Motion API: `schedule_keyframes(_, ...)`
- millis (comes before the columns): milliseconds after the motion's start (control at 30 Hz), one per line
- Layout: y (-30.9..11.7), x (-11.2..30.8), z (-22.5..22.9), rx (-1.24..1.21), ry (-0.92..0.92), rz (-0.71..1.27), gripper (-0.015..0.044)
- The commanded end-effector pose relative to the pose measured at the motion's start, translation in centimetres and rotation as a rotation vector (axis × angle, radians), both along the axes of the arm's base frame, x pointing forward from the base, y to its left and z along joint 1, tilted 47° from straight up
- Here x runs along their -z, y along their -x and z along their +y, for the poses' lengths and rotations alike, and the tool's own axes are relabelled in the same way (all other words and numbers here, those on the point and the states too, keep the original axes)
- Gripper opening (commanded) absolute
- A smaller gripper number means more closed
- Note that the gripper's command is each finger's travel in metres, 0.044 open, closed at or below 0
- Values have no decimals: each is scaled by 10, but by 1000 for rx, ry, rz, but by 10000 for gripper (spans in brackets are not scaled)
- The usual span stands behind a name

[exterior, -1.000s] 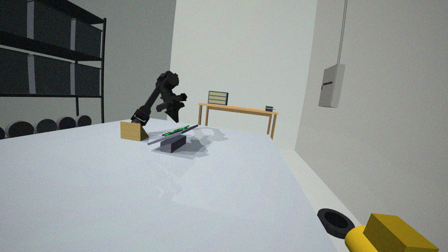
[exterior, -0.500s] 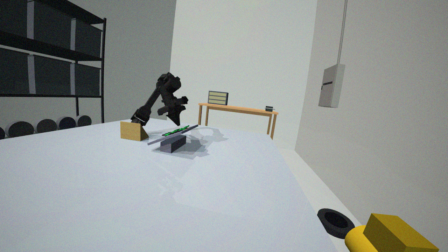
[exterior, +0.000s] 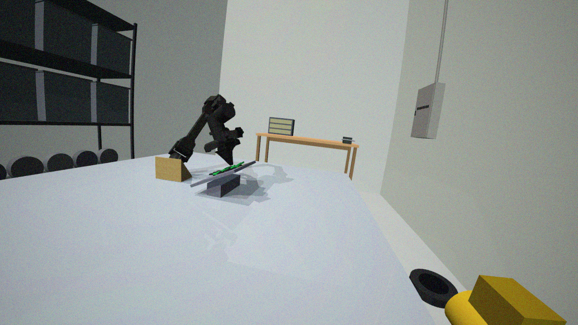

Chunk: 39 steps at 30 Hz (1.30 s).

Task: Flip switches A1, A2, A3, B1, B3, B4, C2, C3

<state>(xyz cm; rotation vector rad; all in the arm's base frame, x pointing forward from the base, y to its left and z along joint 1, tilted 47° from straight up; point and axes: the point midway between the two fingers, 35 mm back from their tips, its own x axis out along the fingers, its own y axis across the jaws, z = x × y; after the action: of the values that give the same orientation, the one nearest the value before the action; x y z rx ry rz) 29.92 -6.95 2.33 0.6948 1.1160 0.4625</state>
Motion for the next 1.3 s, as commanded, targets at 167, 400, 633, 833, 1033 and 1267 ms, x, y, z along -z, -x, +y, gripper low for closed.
schedule_keyframes(167,0,0,1,4,-8,2,0)
schedule_keyframes(400,0,0,1,4,-8,2,0)
schedule_keyframes(633,0,1,2,4,-8,2,0)
schedule_keyframes(833,-1,2,2,4,-8,2,0)
schedule_keyframes(1033,-1,2,3,4,-8,2,0)
schedule_keyframes(1267,-1,3,3,4,-8,2,0)
